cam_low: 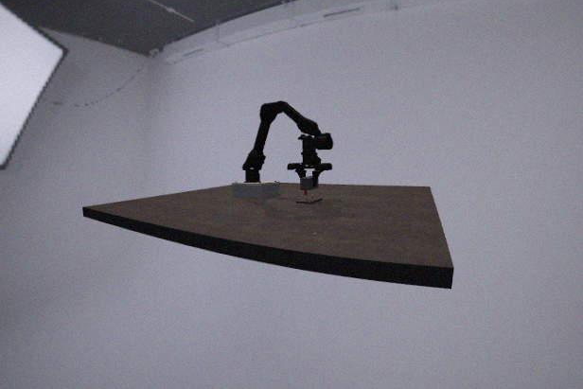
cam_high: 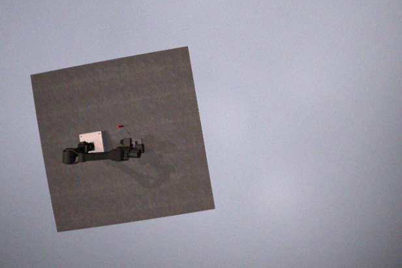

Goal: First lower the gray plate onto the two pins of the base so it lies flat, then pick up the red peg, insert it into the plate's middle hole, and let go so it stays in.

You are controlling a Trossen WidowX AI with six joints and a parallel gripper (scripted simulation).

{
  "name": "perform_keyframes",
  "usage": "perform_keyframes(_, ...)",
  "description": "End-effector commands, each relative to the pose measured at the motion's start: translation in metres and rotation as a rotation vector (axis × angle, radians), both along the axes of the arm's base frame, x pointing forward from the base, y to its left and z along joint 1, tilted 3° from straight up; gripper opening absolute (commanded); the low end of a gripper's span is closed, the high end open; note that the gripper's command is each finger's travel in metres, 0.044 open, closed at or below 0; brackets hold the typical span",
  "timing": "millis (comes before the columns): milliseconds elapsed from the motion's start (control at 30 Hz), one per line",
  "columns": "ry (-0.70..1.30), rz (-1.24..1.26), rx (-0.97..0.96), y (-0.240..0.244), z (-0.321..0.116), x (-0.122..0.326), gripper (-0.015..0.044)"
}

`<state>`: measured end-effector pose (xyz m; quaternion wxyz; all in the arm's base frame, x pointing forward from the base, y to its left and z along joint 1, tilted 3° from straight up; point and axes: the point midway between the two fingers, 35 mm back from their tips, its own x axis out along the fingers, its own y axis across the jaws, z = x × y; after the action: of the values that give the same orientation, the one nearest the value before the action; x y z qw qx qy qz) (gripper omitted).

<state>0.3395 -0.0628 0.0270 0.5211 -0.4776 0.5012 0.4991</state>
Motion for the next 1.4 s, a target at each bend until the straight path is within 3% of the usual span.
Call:
perform_keyframes(0, -0.002, 0.003, -0.003, -0.001, 0.000, 0.000, 0.0000)
perform_keyframes(1367, -0.004, 0.003, -0.001, 0.000, -0.036, 0.001, 0.0000)
